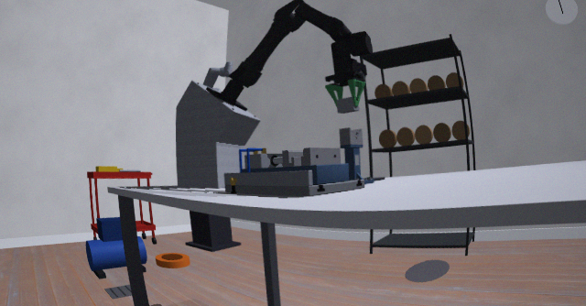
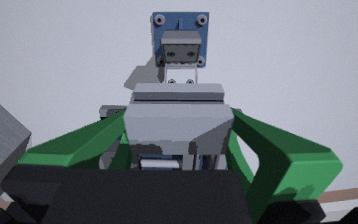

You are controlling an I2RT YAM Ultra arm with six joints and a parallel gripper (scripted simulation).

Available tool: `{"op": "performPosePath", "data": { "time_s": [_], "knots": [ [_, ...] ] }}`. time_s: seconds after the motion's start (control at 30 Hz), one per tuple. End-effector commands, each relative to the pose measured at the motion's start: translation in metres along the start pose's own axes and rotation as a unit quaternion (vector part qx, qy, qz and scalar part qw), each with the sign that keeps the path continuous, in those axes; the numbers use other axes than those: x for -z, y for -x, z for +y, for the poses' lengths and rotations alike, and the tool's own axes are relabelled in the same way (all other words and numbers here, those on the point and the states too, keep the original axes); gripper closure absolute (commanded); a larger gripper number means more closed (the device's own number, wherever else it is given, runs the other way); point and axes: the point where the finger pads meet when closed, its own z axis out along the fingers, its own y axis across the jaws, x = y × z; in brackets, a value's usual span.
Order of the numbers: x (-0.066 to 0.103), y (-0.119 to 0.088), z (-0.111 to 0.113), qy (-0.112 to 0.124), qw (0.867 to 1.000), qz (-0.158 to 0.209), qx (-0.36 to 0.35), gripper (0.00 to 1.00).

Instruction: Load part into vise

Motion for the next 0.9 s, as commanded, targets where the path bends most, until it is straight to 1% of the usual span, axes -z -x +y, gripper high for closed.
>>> {"op": "performPosePath", "data": {
  "time_s": [0.0,0.07,0.17,0.27,0.33,0.4,0.43,0.5,0.63,0.7,0.8,0.87],
  "knots": [
    [0.012,0.0,-0.002,-0.014,1.0,-0.018,0.002,1.0],
    [0.015,0.002,-0.007,-0.021,0.999,-0.026,0.004,1.0],
    [0.012,0.0,-0.003,-0.017,0.999,-0.036,0.003,1.0],
    [0.014,0.001,-0.006,-0.02,0.999,-0.049,0.005,1.0],
    [0.013,0.001,-0.004,-0.018,0.998,-0.057,0.004,1.0],
    [0.013,0.001,-0.004,-0.018,0.998,-0.057,0.004,1.0],
    [0.017,0.003,-0.009,-0.025,0.998,-0.063,0.007,1.0],
    [0.012,0.0,-0.003,-0.017,0.997,-0.071,0.004,1.0],
    [0.012,0.0,-0.003,-0.016,0.996,-0.091,0.004,1.0],
    [0.014,0.001,-0.007,-0.022,0.994,-0.102,0.007,1.0],
    [0.0,-0.005,0.002,-0.001,0.993,-0.117,-0.003,1.0],
    [0.001,-0.004,-0.001,-0.004,0.992,-0.129,-0.002,1.0]
  ]
}}
